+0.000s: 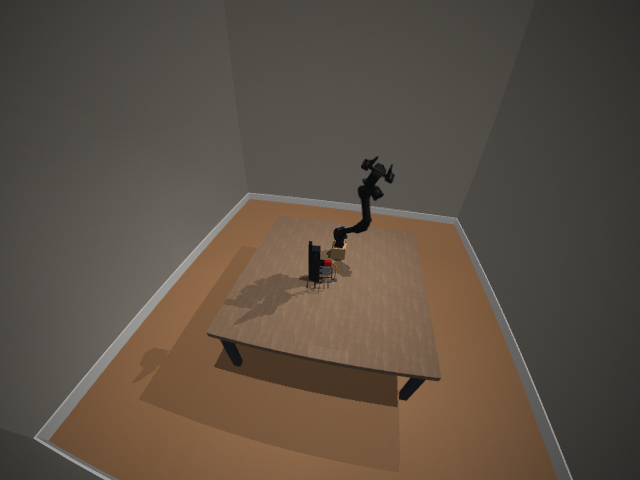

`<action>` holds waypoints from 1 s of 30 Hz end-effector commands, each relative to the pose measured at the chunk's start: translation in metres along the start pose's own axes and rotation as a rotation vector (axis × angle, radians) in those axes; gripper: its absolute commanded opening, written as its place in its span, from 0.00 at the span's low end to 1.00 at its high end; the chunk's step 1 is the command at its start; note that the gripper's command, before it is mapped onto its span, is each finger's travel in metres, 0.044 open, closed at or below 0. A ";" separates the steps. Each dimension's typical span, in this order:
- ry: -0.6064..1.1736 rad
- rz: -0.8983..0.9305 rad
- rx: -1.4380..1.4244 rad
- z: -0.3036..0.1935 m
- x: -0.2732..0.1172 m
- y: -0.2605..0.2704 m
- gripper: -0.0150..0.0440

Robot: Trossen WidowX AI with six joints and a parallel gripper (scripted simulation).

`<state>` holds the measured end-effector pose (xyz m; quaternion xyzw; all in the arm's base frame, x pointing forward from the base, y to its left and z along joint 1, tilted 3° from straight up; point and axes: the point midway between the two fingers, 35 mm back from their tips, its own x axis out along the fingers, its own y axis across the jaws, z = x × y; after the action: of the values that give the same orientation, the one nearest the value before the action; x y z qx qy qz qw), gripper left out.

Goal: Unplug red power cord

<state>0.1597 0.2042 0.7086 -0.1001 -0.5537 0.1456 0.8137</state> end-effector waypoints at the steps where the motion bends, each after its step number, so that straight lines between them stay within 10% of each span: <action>1: -0.003 -0.002 -0.002 0.001 0.000 -0.001 0.89; 9: -0.175 -0.158 -0.099 0.078 -0.020 -0.048 0.53; 20: -0.260 -0.592 -0.227 0.148 -0.090 -0.178 0.53; 30: 0.008 -0.970 -0.274 0.109 -0.169 -0.299 0.53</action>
<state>0.0219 -0.0907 0.7167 0.0431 -0.5982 -0.2750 0.7515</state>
